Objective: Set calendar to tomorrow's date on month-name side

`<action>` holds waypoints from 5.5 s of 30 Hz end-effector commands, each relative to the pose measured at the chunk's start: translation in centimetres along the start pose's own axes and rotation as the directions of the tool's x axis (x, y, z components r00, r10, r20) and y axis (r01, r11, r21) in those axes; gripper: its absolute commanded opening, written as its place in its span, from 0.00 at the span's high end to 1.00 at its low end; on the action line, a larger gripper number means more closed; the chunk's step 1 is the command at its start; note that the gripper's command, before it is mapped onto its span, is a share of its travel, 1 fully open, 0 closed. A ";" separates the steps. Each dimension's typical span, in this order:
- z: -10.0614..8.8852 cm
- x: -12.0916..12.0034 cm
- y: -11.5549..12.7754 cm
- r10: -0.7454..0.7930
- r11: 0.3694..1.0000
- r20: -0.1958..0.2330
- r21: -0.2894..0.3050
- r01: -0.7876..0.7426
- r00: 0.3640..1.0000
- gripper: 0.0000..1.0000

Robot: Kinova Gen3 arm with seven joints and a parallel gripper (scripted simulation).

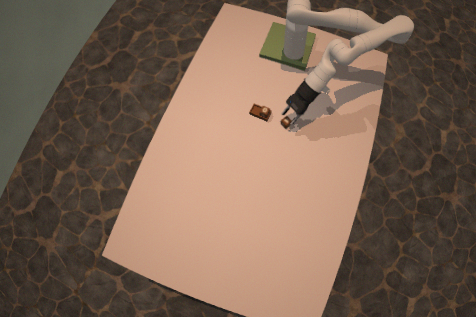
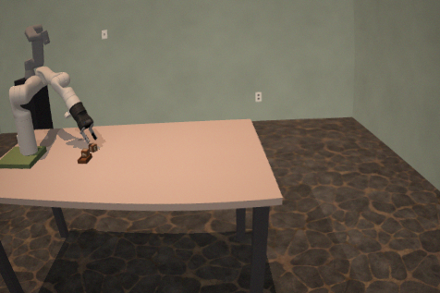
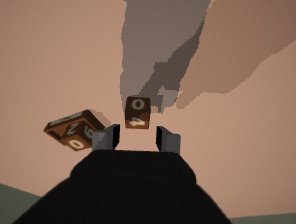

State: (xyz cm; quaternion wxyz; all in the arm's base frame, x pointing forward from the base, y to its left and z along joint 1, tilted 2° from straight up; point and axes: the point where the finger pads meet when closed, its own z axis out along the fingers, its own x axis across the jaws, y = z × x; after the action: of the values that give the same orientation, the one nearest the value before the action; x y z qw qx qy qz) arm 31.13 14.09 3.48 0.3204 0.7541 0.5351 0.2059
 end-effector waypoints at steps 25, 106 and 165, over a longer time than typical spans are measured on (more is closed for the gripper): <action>2.6 -0.2 -2.2 -0.004 1.000 0.004 -0.004 0.004 1.000 0.10; 2.9 -0.2 -2.5 -0.003 1.000 0.003 -0.004 0.003 1.000 0.40; -2.0 -0.4 2.0 -0.002 0.993 0.016 0.118 0.000 1.000 0.40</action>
State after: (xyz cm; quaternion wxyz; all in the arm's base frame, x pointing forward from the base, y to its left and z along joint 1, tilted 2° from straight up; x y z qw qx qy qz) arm 30.55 13.98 6.03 0.3000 0.7559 0.5561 0.1713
